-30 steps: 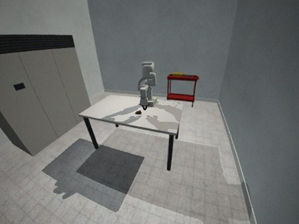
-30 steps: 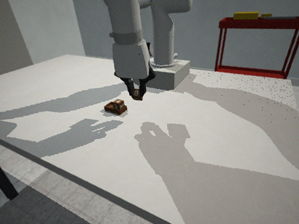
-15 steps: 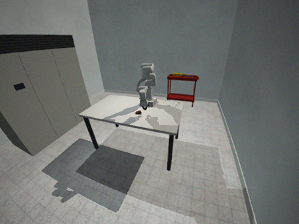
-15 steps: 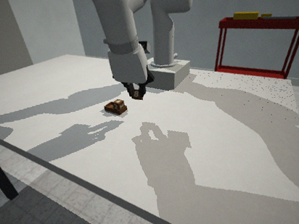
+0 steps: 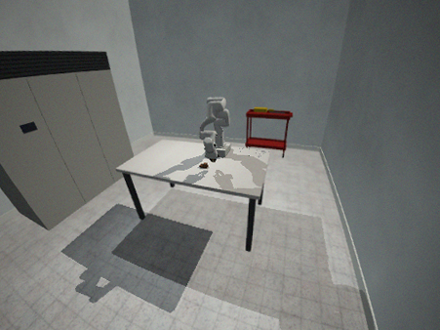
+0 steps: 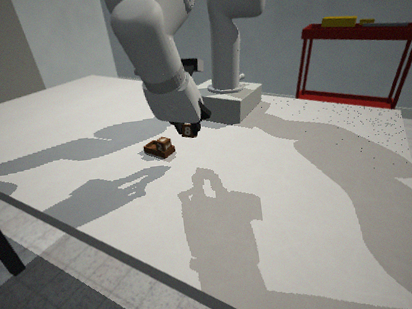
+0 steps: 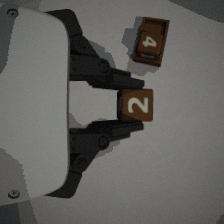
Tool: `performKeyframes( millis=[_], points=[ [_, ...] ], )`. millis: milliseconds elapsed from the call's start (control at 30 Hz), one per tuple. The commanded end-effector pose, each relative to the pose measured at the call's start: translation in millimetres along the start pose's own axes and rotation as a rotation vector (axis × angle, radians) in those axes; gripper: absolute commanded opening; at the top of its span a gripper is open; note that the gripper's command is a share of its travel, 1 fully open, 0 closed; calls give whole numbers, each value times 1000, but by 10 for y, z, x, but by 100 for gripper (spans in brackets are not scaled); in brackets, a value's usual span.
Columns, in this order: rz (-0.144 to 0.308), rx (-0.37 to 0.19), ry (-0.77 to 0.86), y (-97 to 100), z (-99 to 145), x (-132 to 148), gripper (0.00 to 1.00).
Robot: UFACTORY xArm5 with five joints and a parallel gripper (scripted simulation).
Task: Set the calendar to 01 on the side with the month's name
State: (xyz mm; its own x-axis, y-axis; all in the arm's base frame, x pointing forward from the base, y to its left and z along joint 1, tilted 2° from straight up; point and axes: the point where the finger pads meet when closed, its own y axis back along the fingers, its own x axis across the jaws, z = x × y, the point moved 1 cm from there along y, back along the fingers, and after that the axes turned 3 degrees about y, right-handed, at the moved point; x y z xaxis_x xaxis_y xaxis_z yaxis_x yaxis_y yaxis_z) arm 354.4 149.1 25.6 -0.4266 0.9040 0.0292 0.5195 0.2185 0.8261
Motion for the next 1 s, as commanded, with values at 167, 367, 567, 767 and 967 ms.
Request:
performKeyframes(
  millis=[167,367,567,767,967],
  points=[
    [7,137,0,15,48,-3,27],
    [12,234,0,9,80,-5,27],
    [16,297,0,4,98,-6,27],
    [20,391,0,-7,123,-7,27],
    [21,401,0,-9,125,-7,27]
  ],
)
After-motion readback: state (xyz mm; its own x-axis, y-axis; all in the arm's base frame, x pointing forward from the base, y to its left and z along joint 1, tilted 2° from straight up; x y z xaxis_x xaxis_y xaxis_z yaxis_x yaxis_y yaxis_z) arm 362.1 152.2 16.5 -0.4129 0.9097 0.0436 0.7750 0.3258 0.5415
